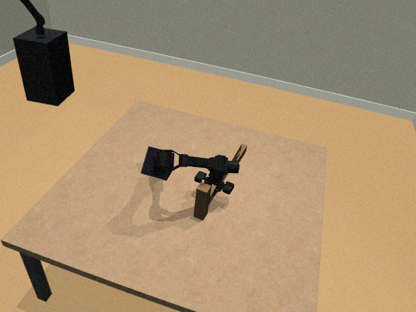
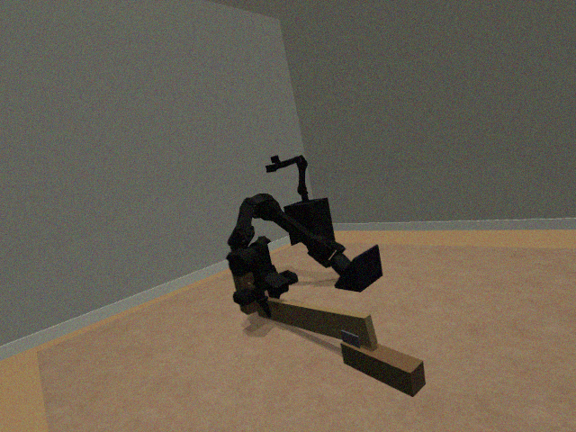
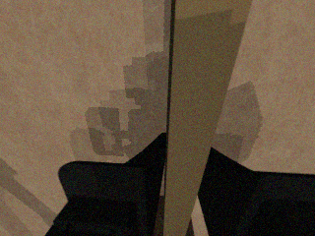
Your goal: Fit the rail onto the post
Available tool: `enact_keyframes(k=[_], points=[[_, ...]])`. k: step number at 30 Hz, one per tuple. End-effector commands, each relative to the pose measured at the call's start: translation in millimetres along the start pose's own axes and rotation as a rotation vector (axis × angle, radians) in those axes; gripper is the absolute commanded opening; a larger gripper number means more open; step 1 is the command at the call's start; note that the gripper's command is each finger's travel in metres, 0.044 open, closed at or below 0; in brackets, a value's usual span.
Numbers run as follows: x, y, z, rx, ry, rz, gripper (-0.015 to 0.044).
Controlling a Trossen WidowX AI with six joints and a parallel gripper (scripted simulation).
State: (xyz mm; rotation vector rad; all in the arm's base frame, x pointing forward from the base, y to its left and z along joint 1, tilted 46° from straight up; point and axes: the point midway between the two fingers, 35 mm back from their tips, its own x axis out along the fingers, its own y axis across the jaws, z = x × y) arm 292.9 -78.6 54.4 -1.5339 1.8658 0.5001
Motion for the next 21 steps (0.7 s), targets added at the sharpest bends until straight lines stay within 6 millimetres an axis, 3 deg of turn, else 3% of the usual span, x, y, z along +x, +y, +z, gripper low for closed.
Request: enact_keyframes(k=[1, 21], points=[[0.1, -0.2, -0.8, -0.002, 0.005, -0.002, 0.0000], [-9.2, -0.8, 0.3, -0.002, 0.004, -0.002, 0.0000]])
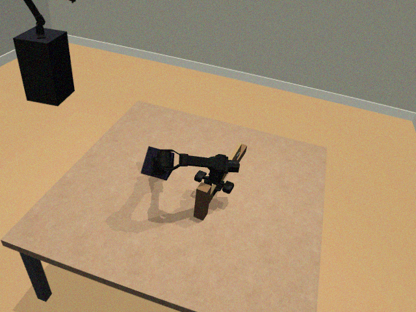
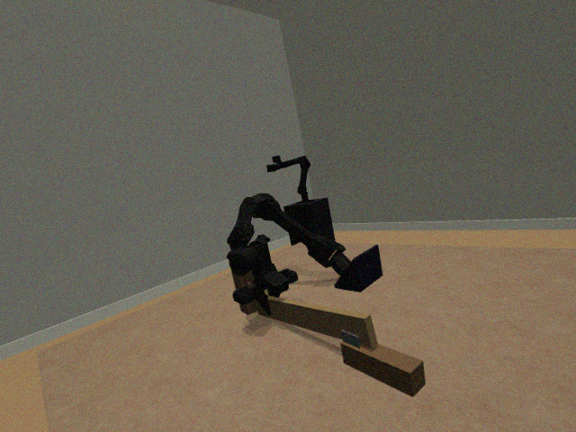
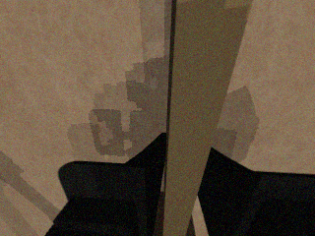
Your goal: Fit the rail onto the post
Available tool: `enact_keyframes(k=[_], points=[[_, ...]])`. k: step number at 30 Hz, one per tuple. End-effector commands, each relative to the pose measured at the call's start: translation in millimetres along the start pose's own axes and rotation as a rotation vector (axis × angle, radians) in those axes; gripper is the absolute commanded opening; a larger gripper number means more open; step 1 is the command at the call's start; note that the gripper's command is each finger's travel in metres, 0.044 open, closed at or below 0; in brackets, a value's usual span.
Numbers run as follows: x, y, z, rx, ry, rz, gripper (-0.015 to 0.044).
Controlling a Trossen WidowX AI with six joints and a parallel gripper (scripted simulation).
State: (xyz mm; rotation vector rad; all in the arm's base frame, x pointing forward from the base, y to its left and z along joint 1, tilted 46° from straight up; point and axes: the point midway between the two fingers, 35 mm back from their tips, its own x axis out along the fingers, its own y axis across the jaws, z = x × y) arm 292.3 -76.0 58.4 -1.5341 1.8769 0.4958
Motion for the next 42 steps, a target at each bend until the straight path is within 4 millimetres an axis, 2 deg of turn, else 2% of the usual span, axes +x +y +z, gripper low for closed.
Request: enact_keyframes(k=[1, 42], points=[[-5.2, -1.5, 1.5, -0.003, -0.005, -0.007, 0.0000], [-25.7, -2.4, 1.6, -0.003, -0.006, -0.007, 0.0000]])
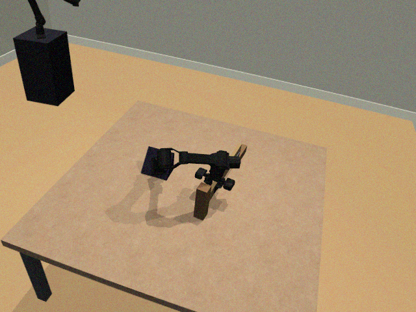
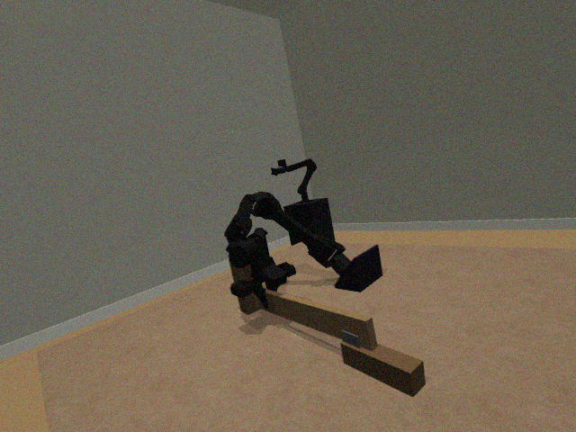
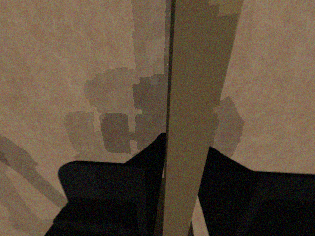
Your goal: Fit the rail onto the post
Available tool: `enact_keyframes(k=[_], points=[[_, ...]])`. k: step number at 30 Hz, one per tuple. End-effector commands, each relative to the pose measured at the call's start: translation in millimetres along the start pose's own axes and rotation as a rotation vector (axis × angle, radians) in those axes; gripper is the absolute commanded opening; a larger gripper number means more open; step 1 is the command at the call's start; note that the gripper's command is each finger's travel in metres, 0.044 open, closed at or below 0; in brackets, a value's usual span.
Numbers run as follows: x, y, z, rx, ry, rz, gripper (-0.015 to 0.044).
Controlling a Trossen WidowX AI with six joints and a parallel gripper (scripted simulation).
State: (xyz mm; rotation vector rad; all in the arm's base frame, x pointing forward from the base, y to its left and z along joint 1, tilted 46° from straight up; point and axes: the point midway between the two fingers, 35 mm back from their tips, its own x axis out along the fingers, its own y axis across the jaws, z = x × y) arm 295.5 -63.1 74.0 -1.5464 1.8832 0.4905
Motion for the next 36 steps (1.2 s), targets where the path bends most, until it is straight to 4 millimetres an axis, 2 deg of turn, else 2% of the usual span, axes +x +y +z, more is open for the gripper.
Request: enact_keyframes(k=[1, 36], points=[[-5.9, -0.7, 3.4, 0.002, -0.018, -0.003, 0.0000], [-20.4, 0.0, 3.3, 0.002, -0.018, -0.003, 0.0000]])
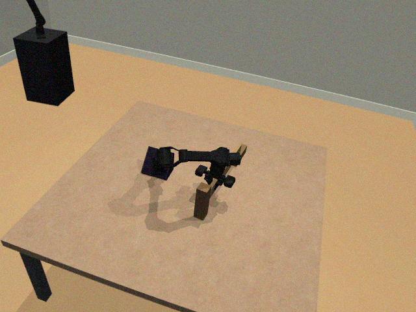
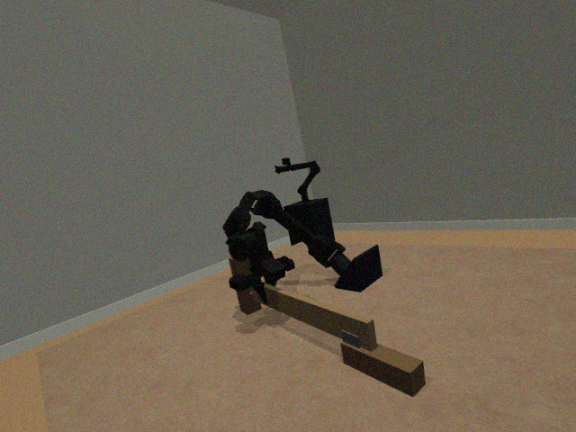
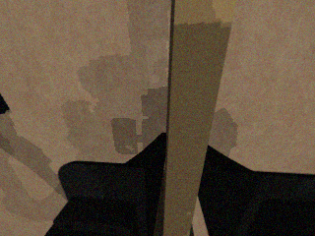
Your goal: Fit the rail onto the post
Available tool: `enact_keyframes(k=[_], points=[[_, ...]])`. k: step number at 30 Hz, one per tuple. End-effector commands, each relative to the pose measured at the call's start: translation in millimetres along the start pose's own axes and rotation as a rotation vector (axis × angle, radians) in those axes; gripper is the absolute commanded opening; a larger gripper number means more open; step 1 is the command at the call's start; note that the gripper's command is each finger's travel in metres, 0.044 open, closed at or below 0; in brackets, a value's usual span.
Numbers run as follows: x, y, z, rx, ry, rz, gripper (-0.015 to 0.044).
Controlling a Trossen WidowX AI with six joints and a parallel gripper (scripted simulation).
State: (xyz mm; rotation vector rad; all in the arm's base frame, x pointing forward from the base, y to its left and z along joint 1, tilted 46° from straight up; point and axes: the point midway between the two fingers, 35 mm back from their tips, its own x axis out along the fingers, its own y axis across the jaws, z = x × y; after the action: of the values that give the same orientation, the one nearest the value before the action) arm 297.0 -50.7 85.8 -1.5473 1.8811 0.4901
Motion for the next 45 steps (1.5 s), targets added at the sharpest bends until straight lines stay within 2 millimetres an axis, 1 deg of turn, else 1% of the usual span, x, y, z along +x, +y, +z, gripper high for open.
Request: enact_keyframes(k=[1, 11, 27, 45], points=[[-2.7, -0.2, 3.3, 0.001, -0.017, -0.001, 0.0000], [1.9, 0.2, 3.4, 0.001, -0.017, -0.001, 0.0000], [-1.0, 0.6, 3.4, 0.001, -0.017, -0.001, 0.0000], [1.3, 0.9, 3.4, 0.001, -0.017, -0.001, 0.0000]])
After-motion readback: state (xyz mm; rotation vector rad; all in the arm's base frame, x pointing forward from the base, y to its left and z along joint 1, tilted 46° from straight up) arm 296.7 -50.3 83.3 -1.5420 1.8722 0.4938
